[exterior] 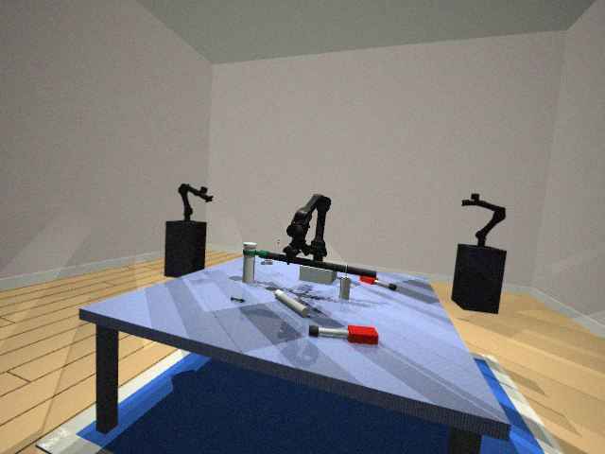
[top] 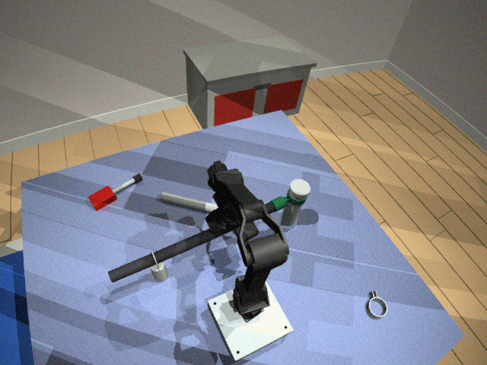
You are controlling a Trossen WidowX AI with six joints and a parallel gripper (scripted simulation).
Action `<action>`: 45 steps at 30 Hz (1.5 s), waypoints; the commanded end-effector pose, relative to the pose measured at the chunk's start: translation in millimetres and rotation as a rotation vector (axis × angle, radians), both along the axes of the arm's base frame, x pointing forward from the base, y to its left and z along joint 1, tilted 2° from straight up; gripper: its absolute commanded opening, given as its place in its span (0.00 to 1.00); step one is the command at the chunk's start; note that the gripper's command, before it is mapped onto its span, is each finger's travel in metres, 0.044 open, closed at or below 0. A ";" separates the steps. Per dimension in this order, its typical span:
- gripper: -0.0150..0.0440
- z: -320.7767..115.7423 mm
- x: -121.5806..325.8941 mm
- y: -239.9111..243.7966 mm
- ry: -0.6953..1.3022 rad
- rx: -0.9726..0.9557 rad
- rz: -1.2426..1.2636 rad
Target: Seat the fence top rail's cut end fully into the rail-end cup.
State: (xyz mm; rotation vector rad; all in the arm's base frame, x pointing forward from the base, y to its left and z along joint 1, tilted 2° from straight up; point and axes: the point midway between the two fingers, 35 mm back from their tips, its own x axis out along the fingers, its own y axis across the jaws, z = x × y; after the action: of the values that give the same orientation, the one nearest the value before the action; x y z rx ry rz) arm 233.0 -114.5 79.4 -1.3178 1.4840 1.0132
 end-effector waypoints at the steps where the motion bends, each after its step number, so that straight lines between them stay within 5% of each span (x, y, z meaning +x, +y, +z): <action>1: 0.25 0.0 0.0 0.0 0.000 0.000 0.000; 45: 0.25 7.2 1.7 -27.4 0.000 -0.003 0.000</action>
State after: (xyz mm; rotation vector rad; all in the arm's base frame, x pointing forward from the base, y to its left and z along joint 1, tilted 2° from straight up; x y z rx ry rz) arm 230.9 -135.2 82.1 -1.3024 1.4844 1.0310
